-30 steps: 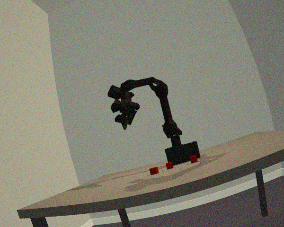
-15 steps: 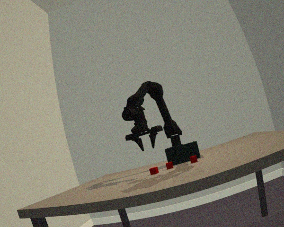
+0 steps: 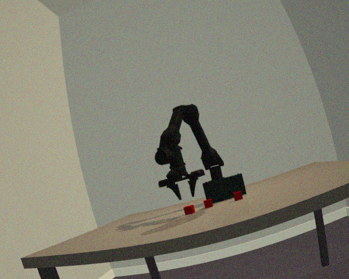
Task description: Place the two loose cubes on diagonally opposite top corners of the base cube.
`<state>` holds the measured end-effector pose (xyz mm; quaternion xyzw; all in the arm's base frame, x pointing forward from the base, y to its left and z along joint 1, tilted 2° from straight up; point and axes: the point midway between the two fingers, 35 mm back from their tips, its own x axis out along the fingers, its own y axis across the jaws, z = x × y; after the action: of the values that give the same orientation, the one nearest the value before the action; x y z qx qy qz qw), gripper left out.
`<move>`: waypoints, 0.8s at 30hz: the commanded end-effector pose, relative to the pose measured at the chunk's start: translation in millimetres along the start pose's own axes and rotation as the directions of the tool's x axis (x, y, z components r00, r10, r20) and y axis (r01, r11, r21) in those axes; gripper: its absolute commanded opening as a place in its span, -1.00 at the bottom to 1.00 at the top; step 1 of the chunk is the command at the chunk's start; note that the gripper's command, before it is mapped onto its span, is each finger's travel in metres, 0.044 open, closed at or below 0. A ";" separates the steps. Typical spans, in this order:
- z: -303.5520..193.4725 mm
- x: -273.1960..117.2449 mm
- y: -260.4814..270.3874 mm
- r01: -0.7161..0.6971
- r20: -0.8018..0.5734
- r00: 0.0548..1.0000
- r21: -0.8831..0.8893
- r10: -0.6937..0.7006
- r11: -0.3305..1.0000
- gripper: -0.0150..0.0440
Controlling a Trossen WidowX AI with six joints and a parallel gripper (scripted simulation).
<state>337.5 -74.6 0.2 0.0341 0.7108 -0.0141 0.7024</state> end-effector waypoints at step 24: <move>2.3 42.1 -1.1 0.008 0.013 1.000 -0.005 -0.007 1.000 0.41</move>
<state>341.5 -74.5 -33.8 0.0317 0.7038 -0.0145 0.7095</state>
